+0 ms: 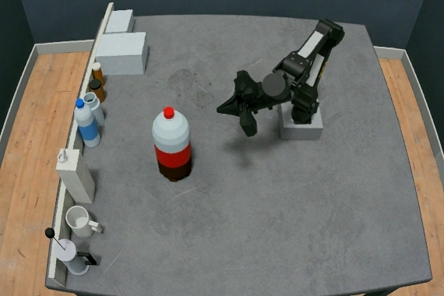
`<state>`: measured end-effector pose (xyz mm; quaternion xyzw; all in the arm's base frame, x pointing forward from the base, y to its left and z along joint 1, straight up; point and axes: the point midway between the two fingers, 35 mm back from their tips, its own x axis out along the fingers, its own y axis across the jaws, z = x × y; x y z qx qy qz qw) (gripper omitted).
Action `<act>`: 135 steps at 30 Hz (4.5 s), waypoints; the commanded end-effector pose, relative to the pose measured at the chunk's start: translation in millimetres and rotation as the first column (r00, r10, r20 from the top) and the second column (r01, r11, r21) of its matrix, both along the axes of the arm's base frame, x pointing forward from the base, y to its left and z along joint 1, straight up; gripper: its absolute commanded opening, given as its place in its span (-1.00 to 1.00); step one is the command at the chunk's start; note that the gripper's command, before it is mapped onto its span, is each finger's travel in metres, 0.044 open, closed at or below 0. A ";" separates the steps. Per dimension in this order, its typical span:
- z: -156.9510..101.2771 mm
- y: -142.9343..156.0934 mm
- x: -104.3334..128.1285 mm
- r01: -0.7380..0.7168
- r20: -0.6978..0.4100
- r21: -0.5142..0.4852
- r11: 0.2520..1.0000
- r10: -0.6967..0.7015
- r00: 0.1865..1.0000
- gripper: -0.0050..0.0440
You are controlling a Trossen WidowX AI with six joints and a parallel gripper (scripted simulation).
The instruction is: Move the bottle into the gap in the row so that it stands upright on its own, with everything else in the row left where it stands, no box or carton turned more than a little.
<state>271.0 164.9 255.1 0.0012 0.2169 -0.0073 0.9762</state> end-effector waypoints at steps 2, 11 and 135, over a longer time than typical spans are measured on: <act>-9.7 2.3 0.6 0.000 -0.001 0.002 1.000 0.000 1.000 -1.00; -21.2 3.8 1.7 0.000 0.000 0.002 1.000 0.000 1.000 -1.00; -194.2 -3.9 -4.6 0.000 -0.001 0.001 1.000 0.000 1.000 -1.00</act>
